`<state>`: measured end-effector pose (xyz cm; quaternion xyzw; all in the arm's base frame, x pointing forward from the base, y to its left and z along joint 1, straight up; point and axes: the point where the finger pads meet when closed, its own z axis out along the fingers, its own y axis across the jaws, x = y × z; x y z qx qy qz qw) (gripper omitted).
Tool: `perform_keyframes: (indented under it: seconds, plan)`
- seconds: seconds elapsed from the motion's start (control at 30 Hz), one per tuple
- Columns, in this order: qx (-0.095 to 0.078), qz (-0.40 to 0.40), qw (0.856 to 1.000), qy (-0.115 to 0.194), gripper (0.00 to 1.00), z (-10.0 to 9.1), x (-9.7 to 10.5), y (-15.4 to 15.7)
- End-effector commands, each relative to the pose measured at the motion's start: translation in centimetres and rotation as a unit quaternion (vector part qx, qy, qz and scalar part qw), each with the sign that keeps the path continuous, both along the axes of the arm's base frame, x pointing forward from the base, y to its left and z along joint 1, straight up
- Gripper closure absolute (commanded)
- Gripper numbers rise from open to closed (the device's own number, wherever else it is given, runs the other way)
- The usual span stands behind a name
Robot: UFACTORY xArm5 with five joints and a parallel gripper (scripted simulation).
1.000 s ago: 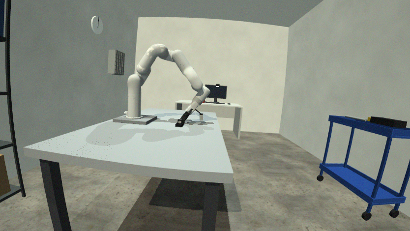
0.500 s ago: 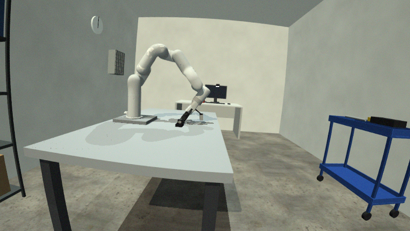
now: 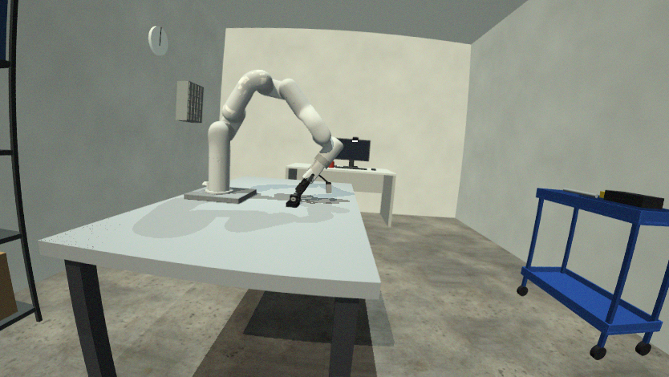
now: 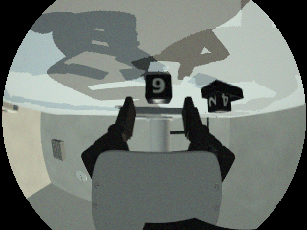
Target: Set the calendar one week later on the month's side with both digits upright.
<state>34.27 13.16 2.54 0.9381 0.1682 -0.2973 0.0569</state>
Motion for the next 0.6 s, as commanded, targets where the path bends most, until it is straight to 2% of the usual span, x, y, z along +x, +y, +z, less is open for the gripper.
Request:
perform_keyframes:
  seconds: [0.0, 0.07, 0.37, 0.57]
  plan:
    - [0.001, 0.000, 1.000, -0.002, 0.29, 1.3, 0.1, 0.0]
    - [0.001, 0.000, 1.000, -0.002, 0.29, 1.3, 0.1, 0.0]
    - [0.001, 0.000, 1.000, -0.002, 0.29, 4.1, 0.1, 0.0]
    - [0.001, 0.000, 1.000, -0.002, 0.29, 5.1, 0.1, 0.0]
